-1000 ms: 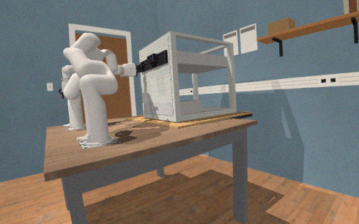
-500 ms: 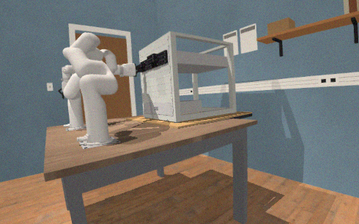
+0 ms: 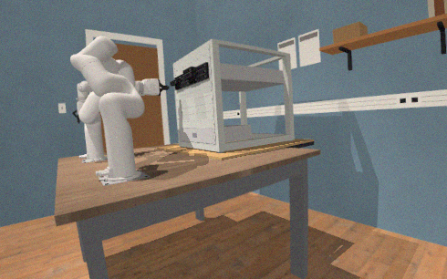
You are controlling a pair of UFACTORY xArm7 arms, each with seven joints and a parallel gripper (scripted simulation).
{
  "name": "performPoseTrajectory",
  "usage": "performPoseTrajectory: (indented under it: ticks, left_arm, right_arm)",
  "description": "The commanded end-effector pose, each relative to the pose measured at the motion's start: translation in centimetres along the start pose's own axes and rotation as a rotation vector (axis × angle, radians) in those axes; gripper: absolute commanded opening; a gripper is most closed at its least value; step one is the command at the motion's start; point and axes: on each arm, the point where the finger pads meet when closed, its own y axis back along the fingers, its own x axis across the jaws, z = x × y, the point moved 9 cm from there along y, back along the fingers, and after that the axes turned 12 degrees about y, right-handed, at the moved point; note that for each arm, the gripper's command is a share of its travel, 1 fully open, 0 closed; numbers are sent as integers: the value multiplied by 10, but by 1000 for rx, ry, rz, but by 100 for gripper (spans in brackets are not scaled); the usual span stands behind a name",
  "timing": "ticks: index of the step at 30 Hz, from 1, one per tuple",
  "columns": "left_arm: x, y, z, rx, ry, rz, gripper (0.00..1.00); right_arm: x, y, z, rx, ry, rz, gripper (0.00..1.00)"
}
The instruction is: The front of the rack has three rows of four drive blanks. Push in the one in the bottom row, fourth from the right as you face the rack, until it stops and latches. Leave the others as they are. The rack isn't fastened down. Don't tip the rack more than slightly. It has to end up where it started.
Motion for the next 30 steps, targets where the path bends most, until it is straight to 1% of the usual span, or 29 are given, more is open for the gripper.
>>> performPoseTrajectory:
  ticks: [1, 6, 22, 23, 30]
  left_arm:
    - [0, 2, -1, 4, 0, 0, 100]
    - [0, 2, -1, 4, 0, 0, 100]
    - [0, 2, -1, 4, 0, 0, 100]
    - [0, 2, -1, 4, 0, 0, 100]
    - [0, 2, -1, 4, 0, 0, 100]
  right_arm:
    - [2, 18, 4, -2, -4, 2, 0]
    - [2, 27, 4, -2, -4, 2, 0]
    - [2, 27, 4, -2, -4, 2, 0]
    - [2, 27, 4, -2, -4, 2, 100]
    - [2, 27, 4, -2, -4, 2, 100]
